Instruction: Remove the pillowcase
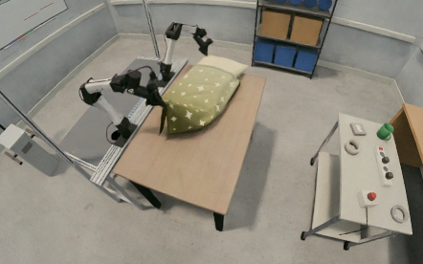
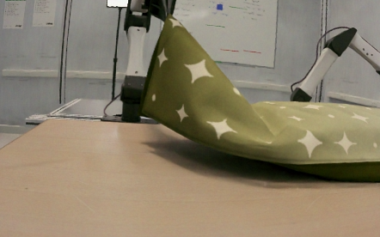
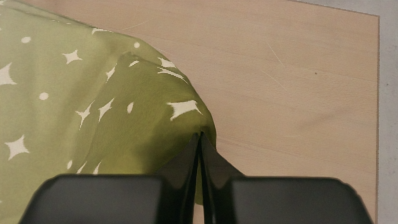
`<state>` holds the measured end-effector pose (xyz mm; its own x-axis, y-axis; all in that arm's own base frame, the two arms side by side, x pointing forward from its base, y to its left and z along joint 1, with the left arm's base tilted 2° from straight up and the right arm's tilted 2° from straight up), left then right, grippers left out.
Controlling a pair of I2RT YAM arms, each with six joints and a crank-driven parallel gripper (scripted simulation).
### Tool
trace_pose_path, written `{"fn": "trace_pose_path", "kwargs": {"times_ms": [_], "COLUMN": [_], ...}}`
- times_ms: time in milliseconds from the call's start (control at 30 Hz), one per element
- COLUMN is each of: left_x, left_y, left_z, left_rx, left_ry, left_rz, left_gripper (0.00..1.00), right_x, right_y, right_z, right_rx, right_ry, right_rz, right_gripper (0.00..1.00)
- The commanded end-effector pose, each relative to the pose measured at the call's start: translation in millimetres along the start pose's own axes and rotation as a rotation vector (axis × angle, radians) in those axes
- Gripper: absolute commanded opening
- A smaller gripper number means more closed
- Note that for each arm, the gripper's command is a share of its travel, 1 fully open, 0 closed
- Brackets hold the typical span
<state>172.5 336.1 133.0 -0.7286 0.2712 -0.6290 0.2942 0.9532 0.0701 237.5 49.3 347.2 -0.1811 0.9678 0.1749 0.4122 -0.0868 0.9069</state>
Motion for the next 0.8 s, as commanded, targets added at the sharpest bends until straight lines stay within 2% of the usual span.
{"fn": "trace_pose_path", "kwargs": {"times_ms": [0,133,200,767], "left_x": [-4,-4,-4,-4], "left_y": [3,3,3,3], "left_z": [-6,-6,-6,-6], "left_rx": [-0.042,-0.042,-0.042,-0.042], "left_ry": [-0.012,-0.012,-0.012,-0.012], "left_rz": [0.021,0.021,0.021,0.021], "left_gripper": [0.01,0.01,0.01,0.01], "right_x": [-5,-1,-2,7], "right_y": [28,42,44,91], "right_z": [-4,-20,-7,-21], "right_rx": [-0.115,-0.188,-0.169,-0.328], "right_ry": [-0.046,-0.035,-0.037,-0.007], "right_rz": [-0.014,-0.015,-0.004,0.01], "right_gripper": [0.01,0.01,0.01,0.01]}}
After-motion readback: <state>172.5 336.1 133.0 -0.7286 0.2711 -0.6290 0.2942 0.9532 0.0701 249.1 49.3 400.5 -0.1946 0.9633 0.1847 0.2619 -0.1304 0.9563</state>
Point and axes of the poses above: on each arm, the point where the finger pads meet when closed, its own z axis out along the fingers, its own x axis across the jaws, y = z × x, the point moved 10 cm from there along -z, back along the fingers, and after that the axes turned 9 degrees about z, right-handed, at the moved point
